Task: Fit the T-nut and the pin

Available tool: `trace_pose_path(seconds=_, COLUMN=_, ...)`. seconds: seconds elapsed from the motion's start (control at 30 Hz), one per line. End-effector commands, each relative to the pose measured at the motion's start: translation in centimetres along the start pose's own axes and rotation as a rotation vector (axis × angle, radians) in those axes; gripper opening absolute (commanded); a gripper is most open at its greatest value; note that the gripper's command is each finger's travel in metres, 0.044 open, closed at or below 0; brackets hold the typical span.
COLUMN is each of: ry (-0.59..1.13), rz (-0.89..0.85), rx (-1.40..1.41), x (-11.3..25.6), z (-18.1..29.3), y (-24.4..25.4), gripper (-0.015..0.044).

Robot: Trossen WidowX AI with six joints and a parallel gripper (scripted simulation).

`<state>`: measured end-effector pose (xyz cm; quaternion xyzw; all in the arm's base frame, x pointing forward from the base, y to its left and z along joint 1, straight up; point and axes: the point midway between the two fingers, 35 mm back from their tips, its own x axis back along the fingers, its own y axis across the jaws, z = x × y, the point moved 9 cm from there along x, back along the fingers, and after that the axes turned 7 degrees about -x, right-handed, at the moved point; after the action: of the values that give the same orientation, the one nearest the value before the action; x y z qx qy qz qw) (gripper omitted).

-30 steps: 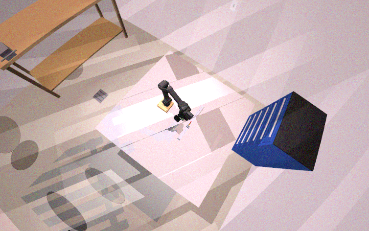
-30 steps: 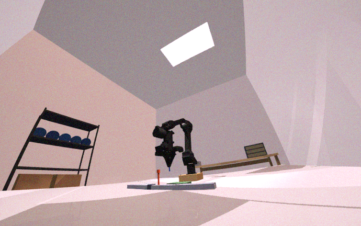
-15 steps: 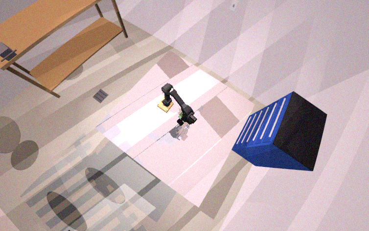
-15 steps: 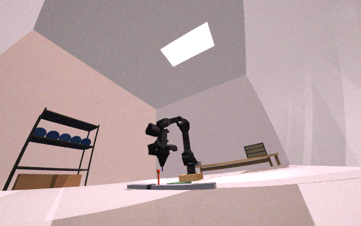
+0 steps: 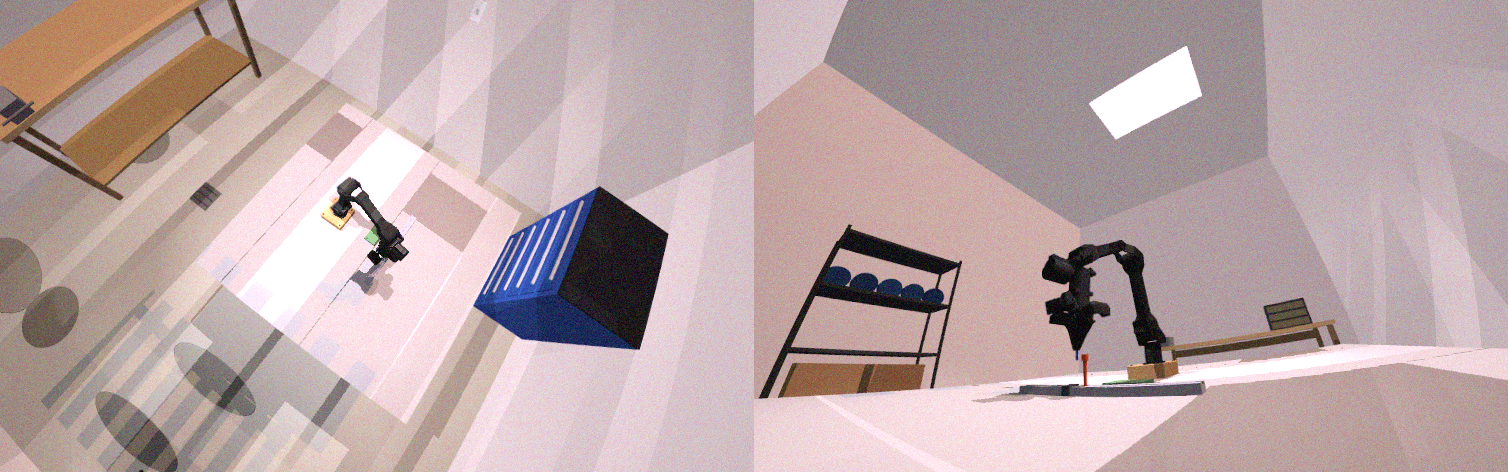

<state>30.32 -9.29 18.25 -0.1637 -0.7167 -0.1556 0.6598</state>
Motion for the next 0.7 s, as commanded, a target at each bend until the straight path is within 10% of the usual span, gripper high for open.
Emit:
trace_pose_path(seconds=0.0, ry=-0.002, rz=0.003, rx=-0.001, x=-0.4, z=-1.1, y=0.0, gripper=-0.0150)
trace_pose_path(seconds=0.67, ry=-0.006, rz=0.002, rx=-0.007, x=-3.6, z=-1.2, y=-0.1, gripper=-0.0150)
